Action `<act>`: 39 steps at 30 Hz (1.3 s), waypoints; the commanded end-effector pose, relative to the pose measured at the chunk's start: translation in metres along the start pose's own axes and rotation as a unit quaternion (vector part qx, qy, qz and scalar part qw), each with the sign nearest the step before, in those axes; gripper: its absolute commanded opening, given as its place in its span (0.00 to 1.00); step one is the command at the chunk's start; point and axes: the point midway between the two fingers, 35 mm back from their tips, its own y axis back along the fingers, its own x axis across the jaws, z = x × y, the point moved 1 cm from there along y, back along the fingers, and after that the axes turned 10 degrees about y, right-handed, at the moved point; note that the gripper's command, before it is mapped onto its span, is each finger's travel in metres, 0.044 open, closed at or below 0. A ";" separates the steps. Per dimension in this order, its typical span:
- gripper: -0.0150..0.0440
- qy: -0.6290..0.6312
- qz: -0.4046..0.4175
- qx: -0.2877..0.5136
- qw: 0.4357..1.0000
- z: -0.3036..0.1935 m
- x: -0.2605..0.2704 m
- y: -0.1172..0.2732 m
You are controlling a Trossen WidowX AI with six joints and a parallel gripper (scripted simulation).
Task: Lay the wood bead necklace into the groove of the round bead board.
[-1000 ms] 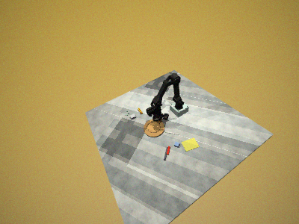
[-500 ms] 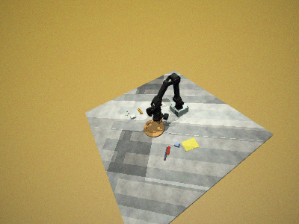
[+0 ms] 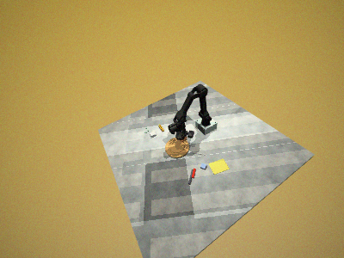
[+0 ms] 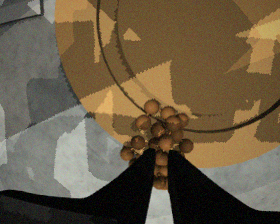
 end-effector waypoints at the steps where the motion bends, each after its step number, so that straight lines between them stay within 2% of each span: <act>1: 0.25 0.000 0.000 -0.001 1.000 0.000 0.000 0.000; 18: 0.25 0.000 0.000 -0.001 1.000 0.000 0.000 0.001; 31: 0.25 -0.003 0.002 0.001 1.000 -0.001 0.001 0.025; 39: 0.25 -0.003 0.001 0.001 1.000 0.019 -0.011 0.026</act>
